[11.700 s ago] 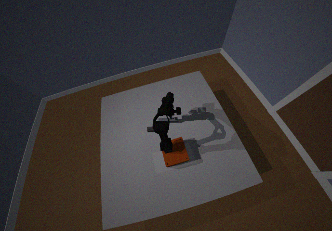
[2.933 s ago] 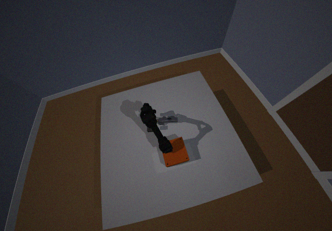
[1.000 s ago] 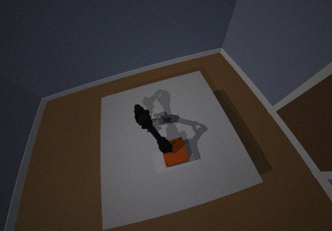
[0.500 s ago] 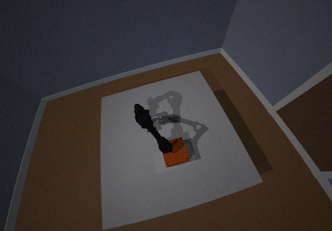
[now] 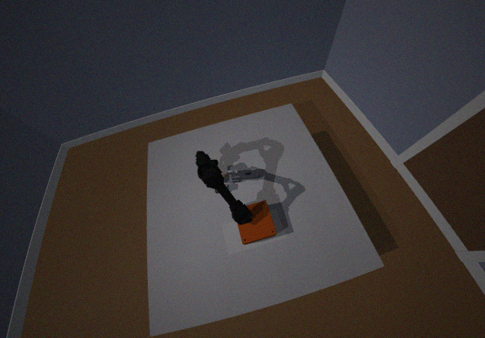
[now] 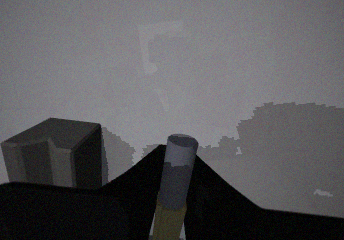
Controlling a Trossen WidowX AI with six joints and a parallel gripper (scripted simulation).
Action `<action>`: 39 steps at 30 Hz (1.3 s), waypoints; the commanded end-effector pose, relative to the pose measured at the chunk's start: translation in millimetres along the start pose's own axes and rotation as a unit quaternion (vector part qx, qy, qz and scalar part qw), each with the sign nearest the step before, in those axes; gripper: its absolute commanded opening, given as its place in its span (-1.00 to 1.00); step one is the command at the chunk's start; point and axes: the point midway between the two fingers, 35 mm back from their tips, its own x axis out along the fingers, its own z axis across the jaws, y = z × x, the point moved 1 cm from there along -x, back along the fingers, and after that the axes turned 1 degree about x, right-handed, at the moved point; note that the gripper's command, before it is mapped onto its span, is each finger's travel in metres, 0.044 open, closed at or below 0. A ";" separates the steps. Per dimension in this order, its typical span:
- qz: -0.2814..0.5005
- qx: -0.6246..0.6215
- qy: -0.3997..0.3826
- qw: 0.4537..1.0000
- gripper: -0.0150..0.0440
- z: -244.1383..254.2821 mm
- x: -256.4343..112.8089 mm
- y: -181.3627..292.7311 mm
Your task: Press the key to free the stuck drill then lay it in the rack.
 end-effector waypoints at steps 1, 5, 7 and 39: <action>-0.001 -0.003 -0.001 1.000 -0.49 0.1 -3.0 0.0; -0.001 -0.003 -0.001 1.000 -0.49 -0.1 -5.2 0.2; -0.001 -0.003 -0.001 1.000 -0.49 -0.1 -6.4 0.3; -0.001 -0.003 -0.001 1.000 -0.49 -0.4 -24.5 0.7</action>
